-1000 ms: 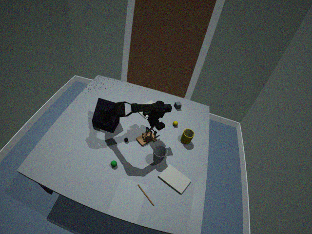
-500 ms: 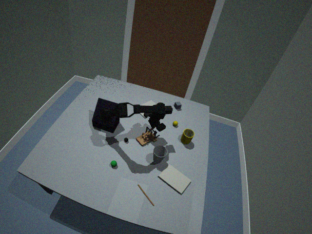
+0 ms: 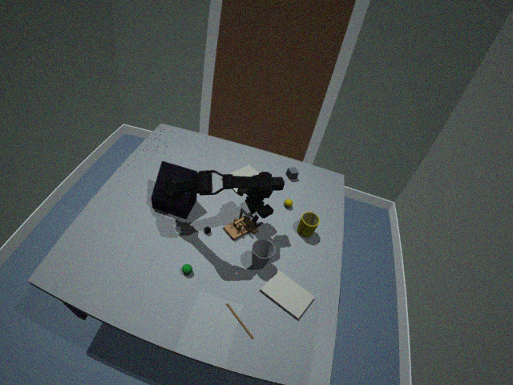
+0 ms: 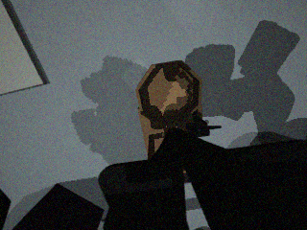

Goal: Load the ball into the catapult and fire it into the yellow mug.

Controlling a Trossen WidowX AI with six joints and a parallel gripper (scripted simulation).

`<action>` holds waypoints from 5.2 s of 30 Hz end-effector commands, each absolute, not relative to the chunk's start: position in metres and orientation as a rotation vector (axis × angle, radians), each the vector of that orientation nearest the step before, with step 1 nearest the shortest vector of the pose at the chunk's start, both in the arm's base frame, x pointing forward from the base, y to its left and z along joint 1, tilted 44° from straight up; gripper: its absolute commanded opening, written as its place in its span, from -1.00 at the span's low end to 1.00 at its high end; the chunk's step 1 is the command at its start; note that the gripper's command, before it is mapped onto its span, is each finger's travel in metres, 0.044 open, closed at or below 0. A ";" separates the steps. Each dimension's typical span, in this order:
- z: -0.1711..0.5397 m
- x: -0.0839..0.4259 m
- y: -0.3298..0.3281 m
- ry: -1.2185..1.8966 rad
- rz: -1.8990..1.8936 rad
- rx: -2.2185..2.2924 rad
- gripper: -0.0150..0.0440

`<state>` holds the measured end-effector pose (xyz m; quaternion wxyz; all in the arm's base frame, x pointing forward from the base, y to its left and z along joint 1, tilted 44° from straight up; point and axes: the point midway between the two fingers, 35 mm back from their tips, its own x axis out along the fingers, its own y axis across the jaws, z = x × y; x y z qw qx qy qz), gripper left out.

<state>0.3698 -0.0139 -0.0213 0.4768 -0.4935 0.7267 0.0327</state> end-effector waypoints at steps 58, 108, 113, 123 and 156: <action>0.018 0.393 0.059 1.753 0.084 -1.218 1.00; 0.042 0.355 0.015 1.144 -1.159 0.085 1.00; 0.044 0.351 0.010 1.039 -1.258 0.217 1.00; 0.048 0.342 0.001 0.810 -1.436 0.479 1.00; 0.055 0.317 -0.024 0.079 -1.762 1.153 1.00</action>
